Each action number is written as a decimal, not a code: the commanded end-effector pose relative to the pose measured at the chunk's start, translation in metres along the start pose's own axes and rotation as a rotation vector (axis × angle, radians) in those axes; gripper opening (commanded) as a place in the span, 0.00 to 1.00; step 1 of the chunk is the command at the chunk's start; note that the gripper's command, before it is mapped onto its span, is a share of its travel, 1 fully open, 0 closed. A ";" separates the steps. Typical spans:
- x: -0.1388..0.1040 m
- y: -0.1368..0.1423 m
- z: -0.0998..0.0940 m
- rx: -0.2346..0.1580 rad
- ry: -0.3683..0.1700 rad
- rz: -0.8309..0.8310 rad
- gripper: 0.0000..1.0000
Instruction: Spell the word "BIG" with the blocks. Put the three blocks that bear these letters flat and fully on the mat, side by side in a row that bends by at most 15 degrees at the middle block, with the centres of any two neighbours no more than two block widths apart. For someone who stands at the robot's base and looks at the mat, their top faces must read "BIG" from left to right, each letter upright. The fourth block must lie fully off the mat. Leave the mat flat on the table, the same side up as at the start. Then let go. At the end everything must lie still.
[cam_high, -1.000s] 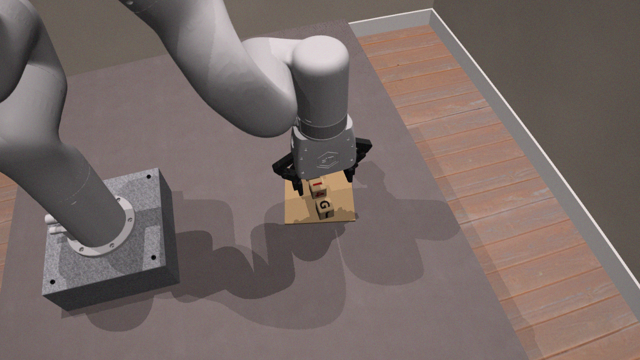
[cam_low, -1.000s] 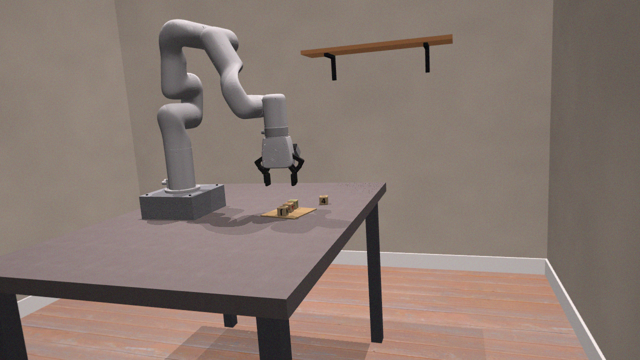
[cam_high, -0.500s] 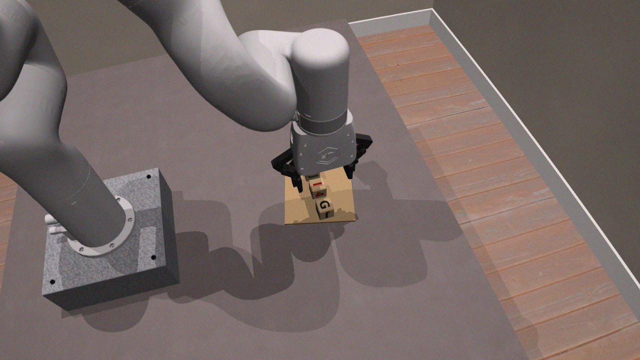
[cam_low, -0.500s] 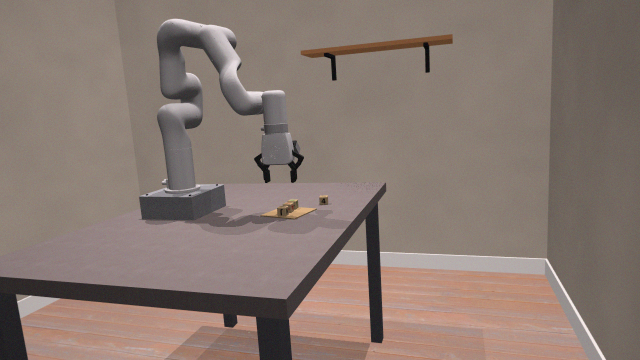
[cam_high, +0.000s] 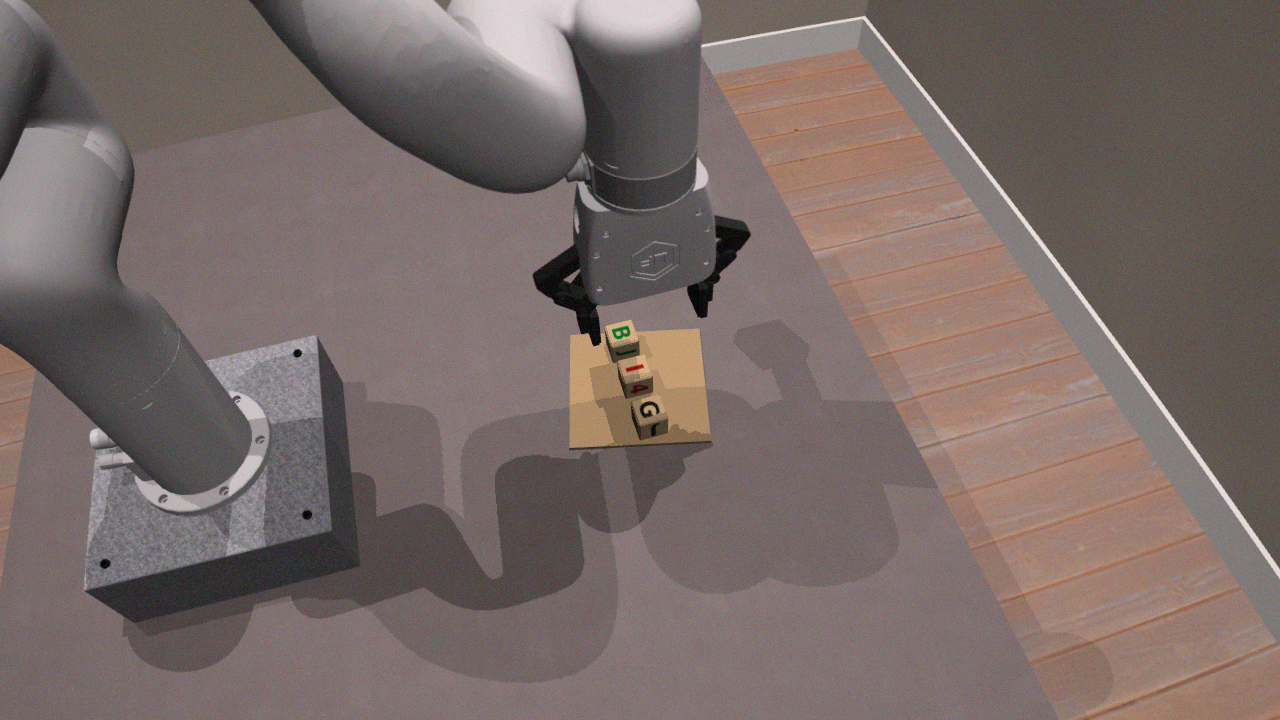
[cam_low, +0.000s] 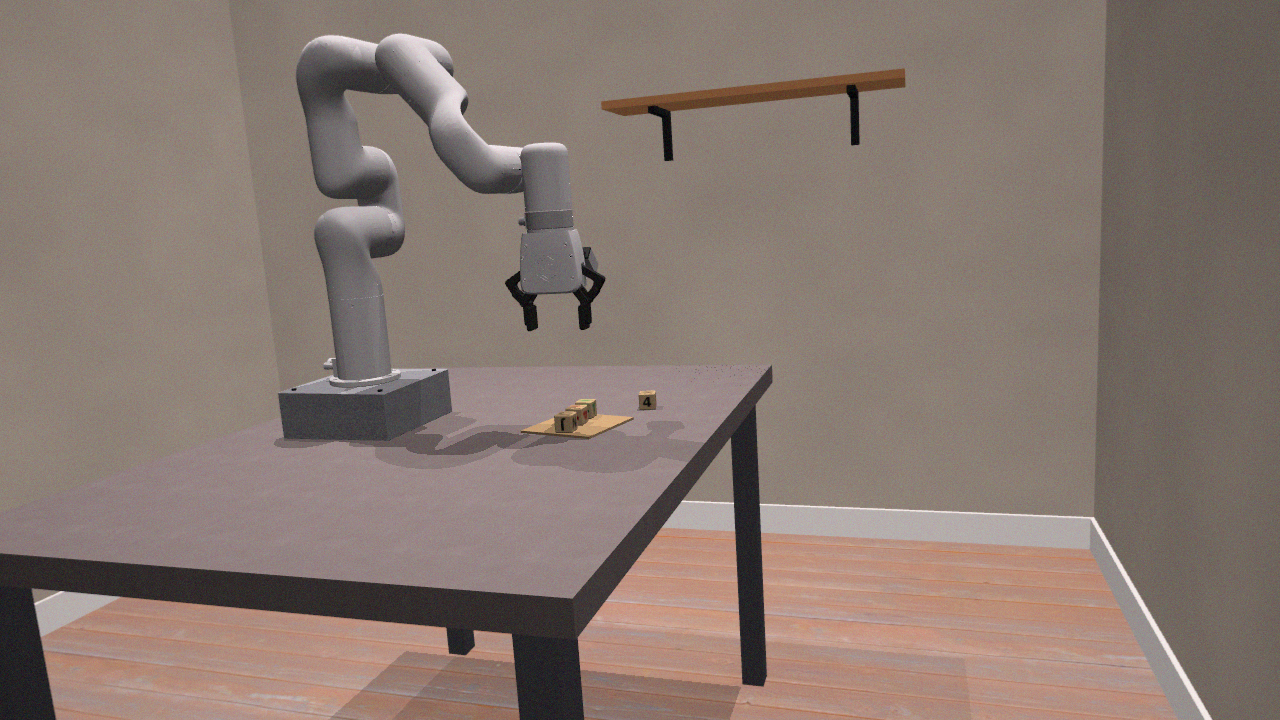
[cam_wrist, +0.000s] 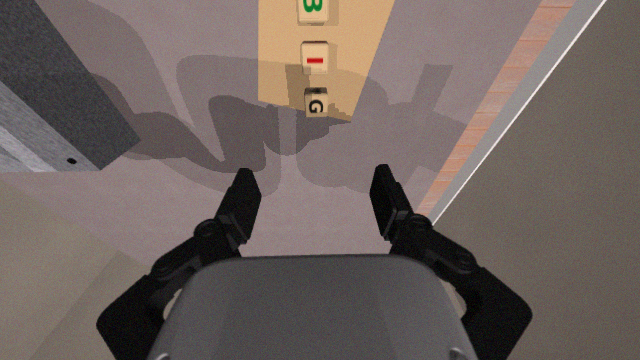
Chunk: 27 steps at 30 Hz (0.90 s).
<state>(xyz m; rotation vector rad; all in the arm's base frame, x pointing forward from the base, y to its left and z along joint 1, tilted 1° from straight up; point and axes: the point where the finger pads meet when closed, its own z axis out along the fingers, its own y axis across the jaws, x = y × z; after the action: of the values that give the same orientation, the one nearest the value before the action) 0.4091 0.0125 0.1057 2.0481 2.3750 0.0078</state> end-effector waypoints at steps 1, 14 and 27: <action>0.000 0.002 -0.012 -0.005 -0.001 0.000 1.00; 0.000 0.002 -0.015 -0.005 -0.001 0.000 1.00; 0.000 0.002 -0.015 -0.005 -0.001 0.000 1.00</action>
<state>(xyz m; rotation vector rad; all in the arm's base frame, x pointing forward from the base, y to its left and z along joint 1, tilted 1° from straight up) 0.4093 0.0127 0.1193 2.0475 2.3743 0.0090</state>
